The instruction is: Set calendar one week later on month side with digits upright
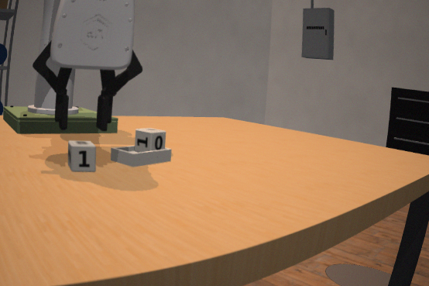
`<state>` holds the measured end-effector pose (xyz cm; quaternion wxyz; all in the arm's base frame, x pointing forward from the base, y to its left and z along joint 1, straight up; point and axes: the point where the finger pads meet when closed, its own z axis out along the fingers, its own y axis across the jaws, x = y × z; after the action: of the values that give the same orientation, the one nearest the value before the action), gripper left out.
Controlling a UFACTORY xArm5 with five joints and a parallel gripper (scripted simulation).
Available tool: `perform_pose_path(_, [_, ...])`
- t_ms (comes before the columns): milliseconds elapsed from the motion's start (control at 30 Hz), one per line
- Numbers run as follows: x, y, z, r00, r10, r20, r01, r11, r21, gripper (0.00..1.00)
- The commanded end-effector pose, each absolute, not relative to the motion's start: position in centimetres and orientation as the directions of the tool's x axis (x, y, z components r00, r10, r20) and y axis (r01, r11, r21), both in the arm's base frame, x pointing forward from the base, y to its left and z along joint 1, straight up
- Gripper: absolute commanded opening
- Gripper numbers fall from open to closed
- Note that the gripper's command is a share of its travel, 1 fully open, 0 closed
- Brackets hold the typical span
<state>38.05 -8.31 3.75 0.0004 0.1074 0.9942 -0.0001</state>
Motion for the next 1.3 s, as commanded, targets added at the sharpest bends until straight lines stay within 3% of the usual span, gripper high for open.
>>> perform_pose_path(0, [38.17, -8.34, 3.44, -0.977, 0.214, -0.004, 0.214, 0.977, 0.000, 0.49])
perform_pose_path(1267, [38.17, -8.35, 2.91, -0.977, 0.214, -0.004, 0.214, 0.977, 0.000, 0.49])
